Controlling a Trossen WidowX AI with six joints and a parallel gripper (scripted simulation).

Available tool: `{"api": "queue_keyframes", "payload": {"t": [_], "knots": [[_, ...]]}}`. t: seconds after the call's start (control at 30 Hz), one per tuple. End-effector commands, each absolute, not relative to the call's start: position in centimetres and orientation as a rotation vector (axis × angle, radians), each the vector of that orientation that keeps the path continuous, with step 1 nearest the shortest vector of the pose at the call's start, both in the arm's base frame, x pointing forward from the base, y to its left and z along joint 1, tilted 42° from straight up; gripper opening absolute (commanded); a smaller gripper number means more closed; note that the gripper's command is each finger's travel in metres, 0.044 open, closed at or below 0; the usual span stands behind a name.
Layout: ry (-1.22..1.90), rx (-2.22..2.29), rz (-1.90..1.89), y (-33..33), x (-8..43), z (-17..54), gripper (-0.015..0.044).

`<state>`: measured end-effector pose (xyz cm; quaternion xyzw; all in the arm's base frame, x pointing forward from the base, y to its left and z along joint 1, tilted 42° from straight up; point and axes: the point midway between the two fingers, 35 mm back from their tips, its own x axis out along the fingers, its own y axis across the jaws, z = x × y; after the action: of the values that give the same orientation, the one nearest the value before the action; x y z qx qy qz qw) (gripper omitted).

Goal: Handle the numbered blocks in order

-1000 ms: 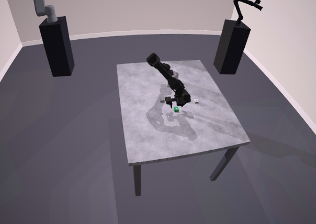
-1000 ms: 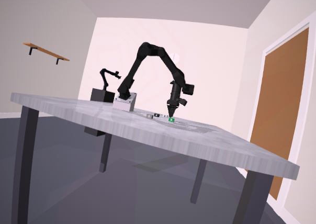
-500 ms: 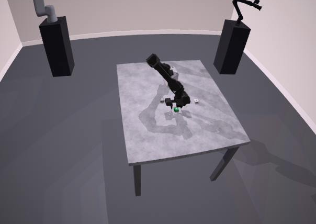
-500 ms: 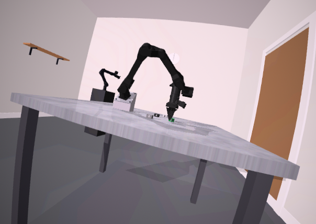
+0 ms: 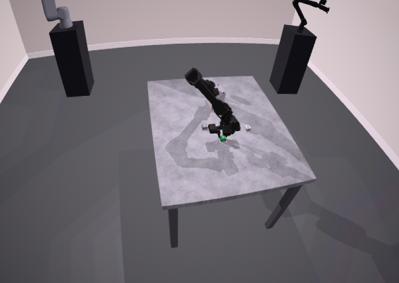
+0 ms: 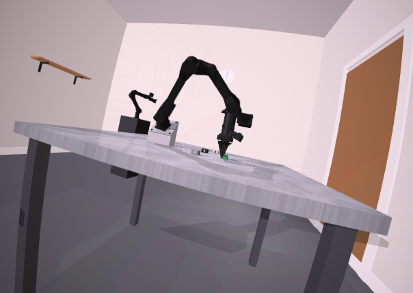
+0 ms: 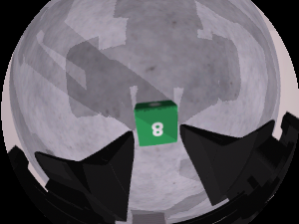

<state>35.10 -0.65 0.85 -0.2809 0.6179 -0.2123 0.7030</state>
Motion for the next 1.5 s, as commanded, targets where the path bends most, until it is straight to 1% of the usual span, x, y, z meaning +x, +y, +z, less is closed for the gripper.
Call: {"api": "queue_keyframes", "payload": {"t": [0.0,1.47], "knots": [[1.376,-0.632,-0.471,-0.7,35.1,0.8,0.012],[1.376,-0.631,-0.47,0.3,34.9,1.9,0.012]]}}
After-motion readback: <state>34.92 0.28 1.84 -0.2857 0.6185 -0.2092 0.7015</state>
